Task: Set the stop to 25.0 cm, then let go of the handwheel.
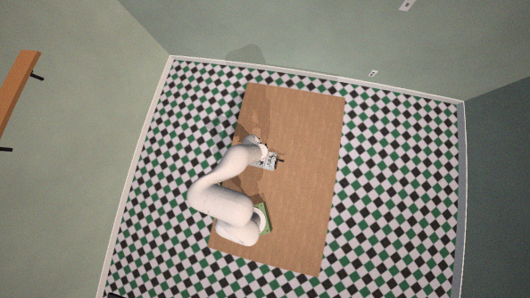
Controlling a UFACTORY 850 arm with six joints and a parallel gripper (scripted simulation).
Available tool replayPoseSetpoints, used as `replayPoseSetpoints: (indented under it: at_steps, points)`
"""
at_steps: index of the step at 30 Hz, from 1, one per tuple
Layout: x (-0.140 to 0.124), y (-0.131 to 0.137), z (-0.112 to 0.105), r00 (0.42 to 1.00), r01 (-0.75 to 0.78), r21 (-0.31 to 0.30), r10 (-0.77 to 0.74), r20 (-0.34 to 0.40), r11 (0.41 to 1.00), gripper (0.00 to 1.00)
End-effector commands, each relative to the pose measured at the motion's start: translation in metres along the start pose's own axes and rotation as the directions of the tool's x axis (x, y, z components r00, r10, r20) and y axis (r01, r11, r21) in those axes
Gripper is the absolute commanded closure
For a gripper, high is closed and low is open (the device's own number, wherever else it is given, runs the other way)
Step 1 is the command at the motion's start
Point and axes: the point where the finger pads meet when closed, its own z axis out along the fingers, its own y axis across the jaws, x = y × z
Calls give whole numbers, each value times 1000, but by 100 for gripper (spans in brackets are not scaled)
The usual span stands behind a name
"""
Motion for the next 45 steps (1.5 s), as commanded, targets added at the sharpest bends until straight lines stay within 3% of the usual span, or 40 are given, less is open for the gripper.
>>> replayPoseSetpoints:
  at_steps: [1, 7, 9, 20, 45]
  points:
    - [47, 7, 1, 1000, -3, 14, 3, 18, 1000, 43]
    - [98, 12, 2, 1000, -3, 14, 3, 18, 1000, 43]
    - [98, 12, 2, 1000, -3, 14, 3, 18, 1000, 43]
    - [157, 18, 3, 1000, -3, 14, 3, 18, 1000, 43]
    - [163, 18, 10, 1000, -3, 14, 3, 18, 1000, 43]
